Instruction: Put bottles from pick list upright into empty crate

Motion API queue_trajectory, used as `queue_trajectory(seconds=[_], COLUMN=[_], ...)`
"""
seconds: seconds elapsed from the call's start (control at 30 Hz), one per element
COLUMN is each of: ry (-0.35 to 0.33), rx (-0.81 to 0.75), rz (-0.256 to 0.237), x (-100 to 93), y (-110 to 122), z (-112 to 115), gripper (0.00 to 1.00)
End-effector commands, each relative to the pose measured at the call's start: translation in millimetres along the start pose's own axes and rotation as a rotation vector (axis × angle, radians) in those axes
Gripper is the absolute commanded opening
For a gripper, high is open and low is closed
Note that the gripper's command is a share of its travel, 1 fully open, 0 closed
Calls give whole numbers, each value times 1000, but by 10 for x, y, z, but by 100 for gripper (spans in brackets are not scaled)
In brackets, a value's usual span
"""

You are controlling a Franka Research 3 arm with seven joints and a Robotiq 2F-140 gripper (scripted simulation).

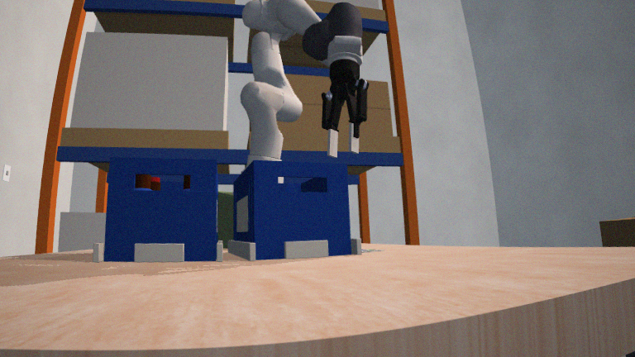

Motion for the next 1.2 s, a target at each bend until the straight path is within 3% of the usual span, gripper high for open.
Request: queue_trajectory(seconds=[0.0,1.17], ry=[-6,-15], rx=[-140,-669], rz=[-10,-53], x=[-6,-6], y=[-7,7], z=[-13,-23], gripper=[38,38])
Point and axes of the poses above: the point where the finger pads meet when closed, its own x axis out along the fingers, its own y axis across the jaws, z = x × y, the point moved 4 cm from there along -x, back along the fingers, and after that the axes turned 5 degrees about -x, right-handed, at the moved point
